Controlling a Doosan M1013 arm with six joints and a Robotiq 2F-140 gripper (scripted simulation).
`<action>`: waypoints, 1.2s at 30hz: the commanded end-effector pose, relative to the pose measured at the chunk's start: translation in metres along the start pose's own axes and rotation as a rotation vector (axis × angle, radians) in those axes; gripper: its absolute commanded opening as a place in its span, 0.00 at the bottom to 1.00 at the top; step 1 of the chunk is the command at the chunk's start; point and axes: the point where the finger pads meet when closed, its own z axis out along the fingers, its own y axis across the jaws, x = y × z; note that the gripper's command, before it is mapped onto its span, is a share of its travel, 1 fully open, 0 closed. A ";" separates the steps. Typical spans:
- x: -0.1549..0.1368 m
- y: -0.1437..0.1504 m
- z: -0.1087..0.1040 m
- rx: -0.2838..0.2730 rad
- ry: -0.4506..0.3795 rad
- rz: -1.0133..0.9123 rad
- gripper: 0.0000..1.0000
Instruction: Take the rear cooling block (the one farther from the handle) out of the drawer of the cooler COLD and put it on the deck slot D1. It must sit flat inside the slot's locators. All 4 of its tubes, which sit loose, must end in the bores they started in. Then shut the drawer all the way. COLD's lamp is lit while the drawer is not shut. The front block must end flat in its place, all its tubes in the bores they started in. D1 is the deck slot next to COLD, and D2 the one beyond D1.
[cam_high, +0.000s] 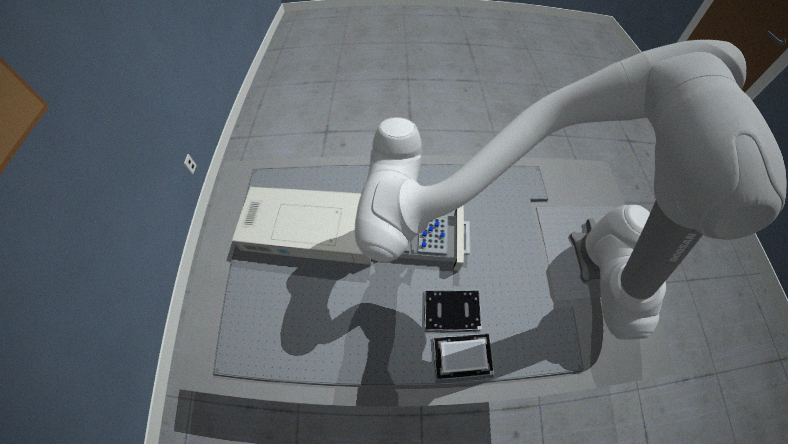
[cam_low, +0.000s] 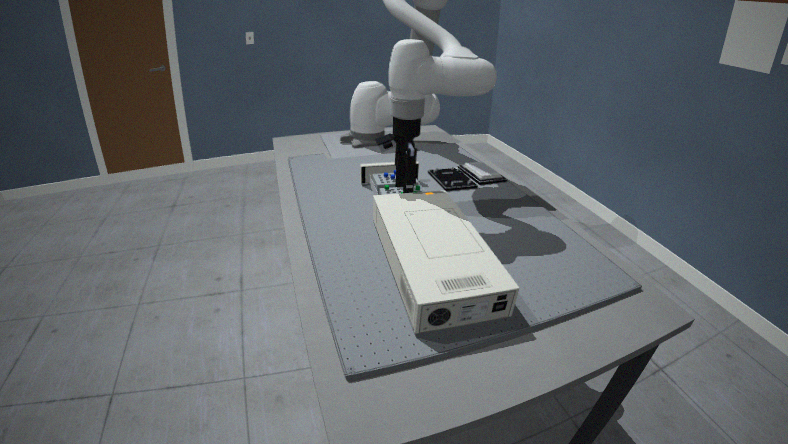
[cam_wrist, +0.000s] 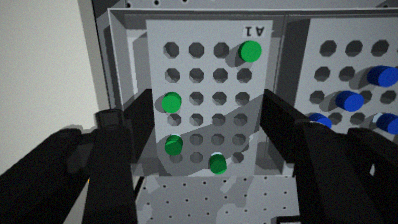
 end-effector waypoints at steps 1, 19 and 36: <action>0.000 0.000 -0.001 0.002 0.000 0.000 0.55; 0.000 0.000 -0.001 0.002 0.000 0.000 0.31; 0.000 0.000 -0.001 0.002 0.000 0.000 0.10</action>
